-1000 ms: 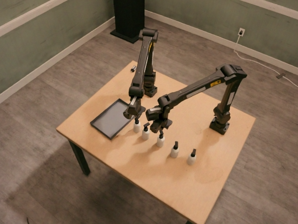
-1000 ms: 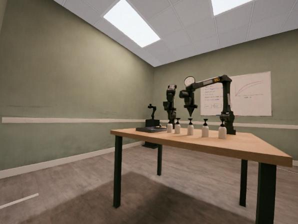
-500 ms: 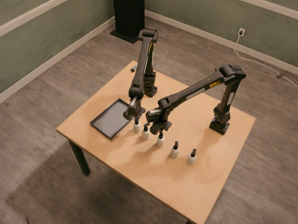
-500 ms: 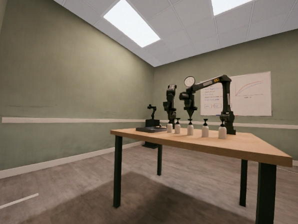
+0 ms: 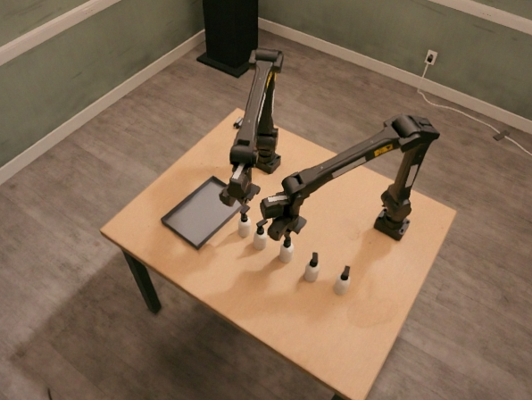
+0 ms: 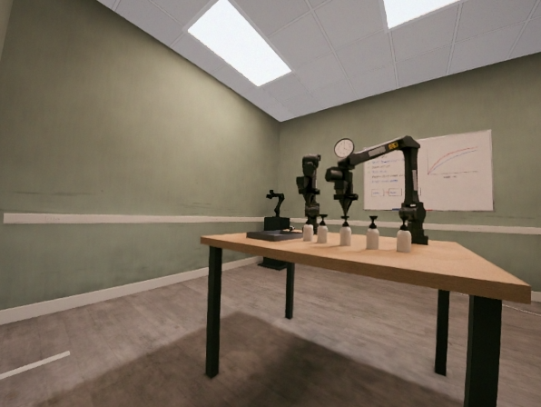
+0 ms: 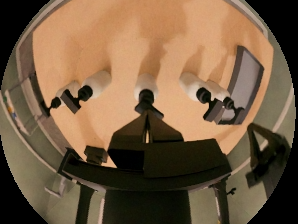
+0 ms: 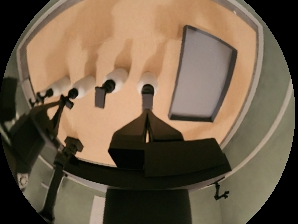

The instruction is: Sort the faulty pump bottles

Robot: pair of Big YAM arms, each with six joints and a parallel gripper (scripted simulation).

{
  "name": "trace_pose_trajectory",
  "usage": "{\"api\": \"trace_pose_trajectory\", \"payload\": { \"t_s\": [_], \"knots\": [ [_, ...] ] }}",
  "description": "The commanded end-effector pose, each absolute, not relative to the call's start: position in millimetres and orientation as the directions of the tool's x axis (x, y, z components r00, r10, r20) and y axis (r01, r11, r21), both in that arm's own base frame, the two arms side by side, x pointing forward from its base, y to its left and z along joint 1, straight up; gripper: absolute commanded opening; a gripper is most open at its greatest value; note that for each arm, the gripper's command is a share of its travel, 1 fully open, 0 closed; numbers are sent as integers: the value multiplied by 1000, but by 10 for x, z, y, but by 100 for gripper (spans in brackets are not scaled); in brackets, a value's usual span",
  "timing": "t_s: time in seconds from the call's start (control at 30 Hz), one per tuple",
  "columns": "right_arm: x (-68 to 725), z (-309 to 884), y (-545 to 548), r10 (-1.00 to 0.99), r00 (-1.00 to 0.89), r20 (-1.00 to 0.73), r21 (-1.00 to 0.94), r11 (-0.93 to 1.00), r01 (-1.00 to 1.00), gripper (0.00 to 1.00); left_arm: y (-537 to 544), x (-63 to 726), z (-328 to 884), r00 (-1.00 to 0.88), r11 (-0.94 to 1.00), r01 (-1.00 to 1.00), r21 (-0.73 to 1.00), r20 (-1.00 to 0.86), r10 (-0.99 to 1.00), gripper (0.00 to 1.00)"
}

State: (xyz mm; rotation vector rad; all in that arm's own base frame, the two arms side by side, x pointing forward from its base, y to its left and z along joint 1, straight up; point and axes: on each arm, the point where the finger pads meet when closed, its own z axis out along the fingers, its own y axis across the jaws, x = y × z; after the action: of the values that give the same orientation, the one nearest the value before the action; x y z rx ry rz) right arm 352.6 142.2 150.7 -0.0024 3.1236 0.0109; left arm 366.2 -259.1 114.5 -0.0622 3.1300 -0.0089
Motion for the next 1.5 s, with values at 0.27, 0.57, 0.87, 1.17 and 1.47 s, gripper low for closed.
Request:
{"api": "trace_pose_trajectory", "payload": {
  "t_s": [0.27,0.57,0.87,1.17,1.47],
  "knots": [
    [3567,1594,1442,7,-1000,0,0,1000,7,0,-2742,3748,1723,-997,998,-39,-59,-69,-43,0],
    [3553,1630,1434,7,-1000,-11,5,1000,7,0,-2585,3722,1715,-999,999,-46,-9,-10,-46,0],
    [3553,1630,1434,7,-1000,-11,5,1000,7,0,-2627,3719,1805,-999,999,-35,-17,-21,-35,0],
    [3550,2355,1435,7,-999,-36,15,1000,7,0,-2566,3689,2464,-999,999,-37,-27,-34,-38,0],
    [3571,2441,1444,7,-1000,-24,10,1000,7,0,-2576,3715,2450,-999,999,-41,-17,-21,-41,0]
  ]
}}
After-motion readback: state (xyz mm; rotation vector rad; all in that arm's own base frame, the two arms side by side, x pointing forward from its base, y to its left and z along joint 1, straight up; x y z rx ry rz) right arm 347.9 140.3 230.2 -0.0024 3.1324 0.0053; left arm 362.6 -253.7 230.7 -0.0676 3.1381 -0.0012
